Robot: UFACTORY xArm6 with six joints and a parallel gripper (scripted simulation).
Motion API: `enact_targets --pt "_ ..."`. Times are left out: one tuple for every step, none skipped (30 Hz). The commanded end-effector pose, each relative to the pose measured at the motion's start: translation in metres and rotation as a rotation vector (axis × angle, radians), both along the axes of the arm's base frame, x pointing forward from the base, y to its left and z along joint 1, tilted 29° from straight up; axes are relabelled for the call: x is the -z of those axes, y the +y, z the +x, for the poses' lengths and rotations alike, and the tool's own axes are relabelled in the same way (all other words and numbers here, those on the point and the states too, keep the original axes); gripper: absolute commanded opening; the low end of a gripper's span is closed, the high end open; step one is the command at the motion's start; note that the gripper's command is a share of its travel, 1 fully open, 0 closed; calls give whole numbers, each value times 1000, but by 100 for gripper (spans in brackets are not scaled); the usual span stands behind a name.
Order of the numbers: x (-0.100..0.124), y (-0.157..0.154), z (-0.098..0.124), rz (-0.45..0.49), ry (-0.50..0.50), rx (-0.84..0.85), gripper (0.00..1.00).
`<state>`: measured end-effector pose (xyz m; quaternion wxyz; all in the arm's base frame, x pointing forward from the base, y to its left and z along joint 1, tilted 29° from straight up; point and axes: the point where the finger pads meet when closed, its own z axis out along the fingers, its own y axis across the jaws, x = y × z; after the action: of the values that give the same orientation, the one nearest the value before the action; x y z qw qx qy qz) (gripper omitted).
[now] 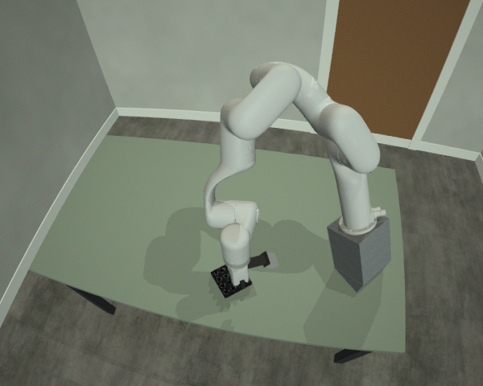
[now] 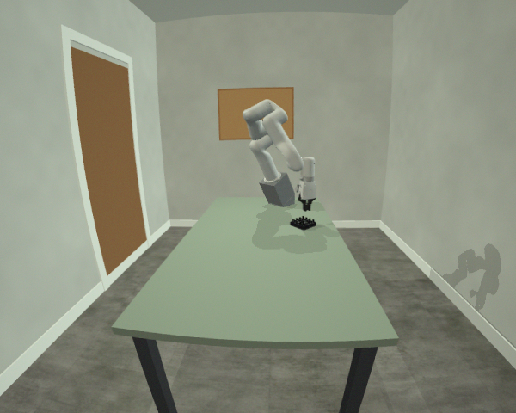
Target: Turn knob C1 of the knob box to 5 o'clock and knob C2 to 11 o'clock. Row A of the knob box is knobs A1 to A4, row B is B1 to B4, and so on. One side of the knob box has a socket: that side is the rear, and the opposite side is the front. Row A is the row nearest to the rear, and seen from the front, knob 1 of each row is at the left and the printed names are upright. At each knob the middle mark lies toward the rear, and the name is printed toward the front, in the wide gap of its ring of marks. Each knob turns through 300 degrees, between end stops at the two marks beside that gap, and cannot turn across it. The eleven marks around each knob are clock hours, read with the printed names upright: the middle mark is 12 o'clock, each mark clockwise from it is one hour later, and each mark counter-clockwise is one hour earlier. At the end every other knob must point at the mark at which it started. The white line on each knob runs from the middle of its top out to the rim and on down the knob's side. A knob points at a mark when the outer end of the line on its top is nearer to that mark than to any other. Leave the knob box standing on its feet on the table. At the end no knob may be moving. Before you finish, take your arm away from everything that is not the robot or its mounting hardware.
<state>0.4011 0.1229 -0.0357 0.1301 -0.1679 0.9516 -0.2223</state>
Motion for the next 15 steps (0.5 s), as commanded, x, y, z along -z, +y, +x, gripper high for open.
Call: enact_targets --pt "-2 1 0 -47 73 -126 19" --pt "-2 2 0 -53 80 -141 19" --pt "-2 2 0 -60 88 -161 19" --pt "-3 2 0 -71 102 -193 19" --pt "-3 2 0 -84 117 -228 19" --pt "-4 2 0 -96 132 -261 19" --pt "-4 2 -1 -108 146 -294 19" --pt "-4 2 -1 -118 159 -322 19" --pt "-4 2 -1 -126 169 -346 19" --pt "-5 3 -1 -133 177 -364 19" --pt "-5 3 -1 -138 183 -378 19" --pt "-5 3 -1 -141 187 -387 19" --pt "-5 3 -1 -144 190 -393 19" --pt "-5 3 -1 -145 191 -396 19" --pt "-5 3 -1 -145 191 -396 19"
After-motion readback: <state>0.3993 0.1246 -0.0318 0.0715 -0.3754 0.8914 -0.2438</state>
